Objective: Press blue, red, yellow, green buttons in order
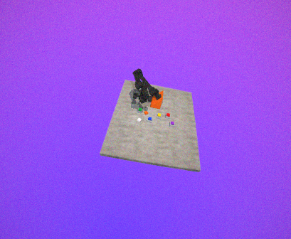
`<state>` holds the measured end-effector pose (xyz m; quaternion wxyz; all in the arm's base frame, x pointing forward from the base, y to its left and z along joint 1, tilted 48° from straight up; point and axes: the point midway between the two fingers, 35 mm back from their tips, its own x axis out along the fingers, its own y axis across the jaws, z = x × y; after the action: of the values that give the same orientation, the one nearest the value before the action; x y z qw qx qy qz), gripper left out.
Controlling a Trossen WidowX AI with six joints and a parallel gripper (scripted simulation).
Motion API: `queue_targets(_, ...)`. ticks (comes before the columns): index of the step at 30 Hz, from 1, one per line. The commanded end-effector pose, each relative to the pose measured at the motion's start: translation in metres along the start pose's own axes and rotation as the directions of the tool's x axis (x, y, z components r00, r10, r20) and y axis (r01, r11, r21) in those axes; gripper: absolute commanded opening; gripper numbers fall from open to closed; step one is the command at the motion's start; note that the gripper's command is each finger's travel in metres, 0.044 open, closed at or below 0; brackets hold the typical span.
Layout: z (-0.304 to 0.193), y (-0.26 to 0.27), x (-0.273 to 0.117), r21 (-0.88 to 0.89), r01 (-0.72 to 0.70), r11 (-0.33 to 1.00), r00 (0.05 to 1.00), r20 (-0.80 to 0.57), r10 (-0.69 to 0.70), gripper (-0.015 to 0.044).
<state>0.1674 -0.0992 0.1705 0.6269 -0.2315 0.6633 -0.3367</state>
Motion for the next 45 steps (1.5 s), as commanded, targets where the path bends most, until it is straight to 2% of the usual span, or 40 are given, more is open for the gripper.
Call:
queue_targets(1, -0.003, -0.004, 0.007, -0.008, 0.005, 1.0, 1.0, -0.004, -0.005, 0.002)
queue_targets(7, -0.003, -0.006, 0.061, -0.007, 0.01, 1.0, 1.0, -0.003, -0.01, 0.002)
queue_targets(33, -0.004, -0.007, 0.094, -0.006, 0.012, 1.0, 1.0, -0.003, -0.012, 0.002)
queue_targets(45, -0.004, -0.007, 0.095, -0.006, 0.013, 1.0, 1.0, -0.003, -0.013, 0.002)
